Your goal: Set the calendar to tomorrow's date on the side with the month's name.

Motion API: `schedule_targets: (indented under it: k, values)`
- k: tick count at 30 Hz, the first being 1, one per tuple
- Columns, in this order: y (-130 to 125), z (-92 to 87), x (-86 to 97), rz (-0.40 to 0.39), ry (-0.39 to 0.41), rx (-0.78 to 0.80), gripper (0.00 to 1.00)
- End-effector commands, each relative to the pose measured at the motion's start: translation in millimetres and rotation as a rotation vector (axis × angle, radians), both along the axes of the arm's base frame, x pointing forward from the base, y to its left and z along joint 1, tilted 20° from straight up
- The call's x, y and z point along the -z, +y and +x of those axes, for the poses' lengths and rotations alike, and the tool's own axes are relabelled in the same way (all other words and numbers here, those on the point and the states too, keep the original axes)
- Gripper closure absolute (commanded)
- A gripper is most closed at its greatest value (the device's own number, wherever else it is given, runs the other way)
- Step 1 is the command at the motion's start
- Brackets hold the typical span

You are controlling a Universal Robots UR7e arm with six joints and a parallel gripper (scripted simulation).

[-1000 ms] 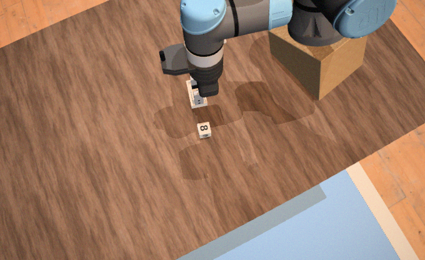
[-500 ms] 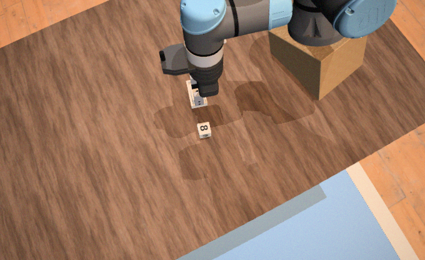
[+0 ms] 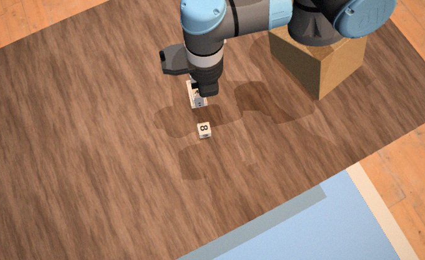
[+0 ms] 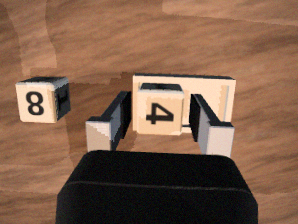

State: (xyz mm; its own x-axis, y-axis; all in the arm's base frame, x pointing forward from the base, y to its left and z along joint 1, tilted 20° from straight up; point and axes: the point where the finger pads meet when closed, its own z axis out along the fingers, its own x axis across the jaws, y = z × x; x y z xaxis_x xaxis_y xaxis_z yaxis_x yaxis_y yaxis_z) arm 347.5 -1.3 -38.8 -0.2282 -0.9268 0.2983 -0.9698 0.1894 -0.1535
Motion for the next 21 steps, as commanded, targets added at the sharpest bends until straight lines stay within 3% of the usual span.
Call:
schedule_targets:
  k: [1,12,21]
  values:
    - [0,-1.9,0.7,0.001,0.002,0.001,0.13]
    - [3,0.2,-7.1,0.0,-0.003,-0.001,0.13]
    - [9,-1.1,-28.1,-0.001,-0.004,-0.001,0.13]
